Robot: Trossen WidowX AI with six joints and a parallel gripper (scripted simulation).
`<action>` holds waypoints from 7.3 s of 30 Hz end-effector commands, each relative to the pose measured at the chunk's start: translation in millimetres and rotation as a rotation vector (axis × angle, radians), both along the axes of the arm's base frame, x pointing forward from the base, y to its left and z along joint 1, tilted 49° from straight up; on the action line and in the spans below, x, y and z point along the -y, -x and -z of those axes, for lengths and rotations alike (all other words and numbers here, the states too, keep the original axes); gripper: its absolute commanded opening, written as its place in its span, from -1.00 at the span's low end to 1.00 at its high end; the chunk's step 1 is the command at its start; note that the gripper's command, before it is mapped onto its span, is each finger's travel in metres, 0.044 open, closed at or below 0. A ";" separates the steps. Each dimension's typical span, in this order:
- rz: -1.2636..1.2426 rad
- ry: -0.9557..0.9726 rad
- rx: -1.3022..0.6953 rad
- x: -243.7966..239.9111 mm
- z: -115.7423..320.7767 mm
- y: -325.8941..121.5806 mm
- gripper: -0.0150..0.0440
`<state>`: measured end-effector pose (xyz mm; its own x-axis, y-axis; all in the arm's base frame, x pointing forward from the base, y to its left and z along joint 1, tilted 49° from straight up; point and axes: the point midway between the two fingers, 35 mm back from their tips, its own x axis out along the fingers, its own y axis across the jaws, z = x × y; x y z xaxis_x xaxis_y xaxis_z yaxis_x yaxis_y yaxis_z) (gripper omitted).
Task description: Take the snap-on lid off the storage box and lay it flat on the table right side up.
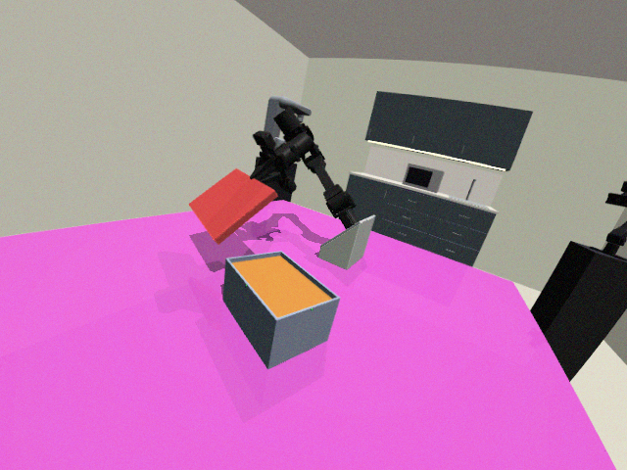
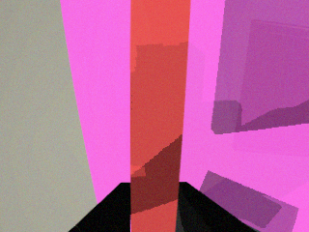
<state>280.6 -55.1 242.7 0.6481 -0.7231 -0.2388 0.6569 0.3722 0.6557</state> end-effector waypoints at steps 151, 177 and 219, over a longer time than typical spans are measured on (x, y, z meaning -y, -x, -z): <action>-0.012 -0.002 0.026 106.1 6.2 41.7 -0.49; -0.012 -0.001 0.026 121.6 19.6 43.0 -0.49; -0.012 0.002 0.026 146.8 41.6 45.1 -0.49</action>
